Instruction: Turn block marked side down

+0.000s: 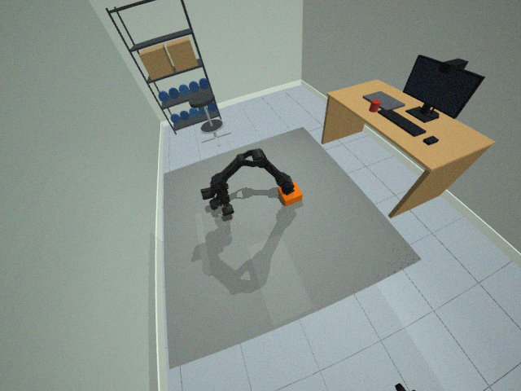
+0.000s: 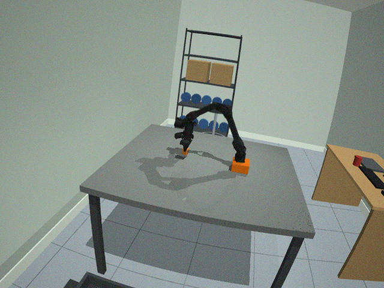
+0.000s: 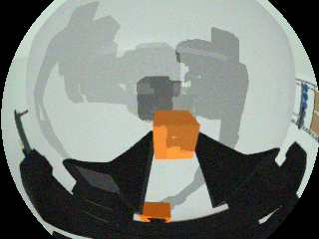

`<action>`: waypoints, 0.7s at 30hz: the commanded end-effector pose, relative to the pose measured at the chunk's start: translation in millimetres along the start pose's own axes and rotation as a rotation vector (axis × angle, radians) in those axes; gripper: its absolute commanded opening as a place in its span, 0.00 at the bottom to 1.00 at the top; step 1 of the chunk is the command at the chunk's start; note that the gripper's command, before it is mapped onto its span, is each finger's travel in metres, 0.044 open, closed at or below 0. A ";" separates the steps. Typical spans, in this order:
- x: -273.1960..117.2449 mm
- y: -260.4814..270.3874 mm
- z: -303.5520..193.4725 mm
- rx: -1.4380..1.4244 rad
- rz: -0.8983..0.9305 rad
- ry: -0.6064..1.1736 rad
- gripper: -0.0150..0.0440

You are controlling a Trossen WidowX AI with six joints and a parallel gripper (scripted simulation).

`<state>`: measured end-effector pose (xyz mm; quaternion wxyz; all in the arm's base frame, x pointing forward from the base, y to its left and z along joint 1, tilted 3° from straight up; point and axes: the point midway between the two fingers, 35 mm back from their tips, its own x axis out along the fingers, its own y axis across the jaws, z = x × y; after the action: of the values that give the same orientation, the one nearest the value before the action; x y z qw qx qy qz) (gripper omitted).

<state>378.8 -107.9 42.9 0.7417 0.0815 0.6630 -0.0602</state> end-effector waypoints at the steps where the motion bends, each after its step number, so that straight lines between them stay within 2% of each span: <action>1: 1.4 0.2 -0.8 0.003 0.002 -0.048 0.25; 21: 7.0 -0.1 -2.9 0.004 0.002 -0.345 0.25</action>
<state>378.4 -108.4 34.3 0.8327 0.0709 0.5442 -0.0732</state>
